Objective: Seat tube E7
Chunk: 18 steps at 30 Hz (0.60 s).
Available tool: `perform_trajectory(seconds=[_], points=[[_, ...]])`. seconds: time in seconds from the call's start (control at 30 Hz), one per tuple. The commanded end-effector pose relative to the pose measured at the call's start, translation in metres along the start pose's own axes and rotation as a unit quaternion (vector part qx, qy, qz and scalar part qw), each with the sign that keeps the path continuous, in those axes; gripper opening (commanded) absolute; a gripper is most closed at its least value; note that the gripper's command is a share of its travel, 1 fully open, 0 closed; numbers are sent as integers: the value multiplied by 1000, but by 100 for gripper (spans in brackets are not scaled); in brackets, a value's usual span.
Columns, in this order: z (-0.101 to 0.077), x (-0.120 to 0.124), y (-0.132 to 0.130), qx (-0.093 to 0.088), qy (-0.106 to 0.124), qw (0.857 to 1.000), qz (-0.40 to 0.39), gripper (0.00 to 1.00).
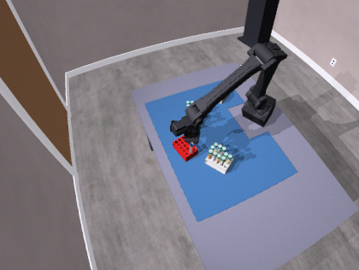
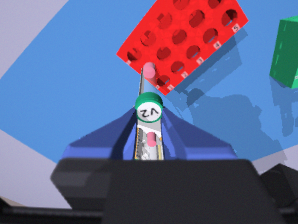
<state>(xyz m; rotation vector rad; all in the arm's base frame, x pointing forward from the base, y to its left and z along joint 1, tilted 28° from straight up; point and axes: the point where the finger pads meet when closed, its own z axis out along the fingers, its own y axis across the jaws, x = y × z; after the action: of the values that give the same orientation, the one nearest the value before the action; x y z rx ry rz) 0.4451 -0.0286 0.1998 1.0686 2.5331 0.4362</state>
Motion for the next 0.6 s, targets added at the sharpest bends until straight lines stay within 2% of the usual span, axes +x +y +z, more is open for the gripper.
perform_trajectory(seconds=[0.0, 0.57], points=[[-19, -25, 19, -13, -21, 1000, -1, 0], [-19, -24, 23, -14, -20, 1000, -1, 0]])
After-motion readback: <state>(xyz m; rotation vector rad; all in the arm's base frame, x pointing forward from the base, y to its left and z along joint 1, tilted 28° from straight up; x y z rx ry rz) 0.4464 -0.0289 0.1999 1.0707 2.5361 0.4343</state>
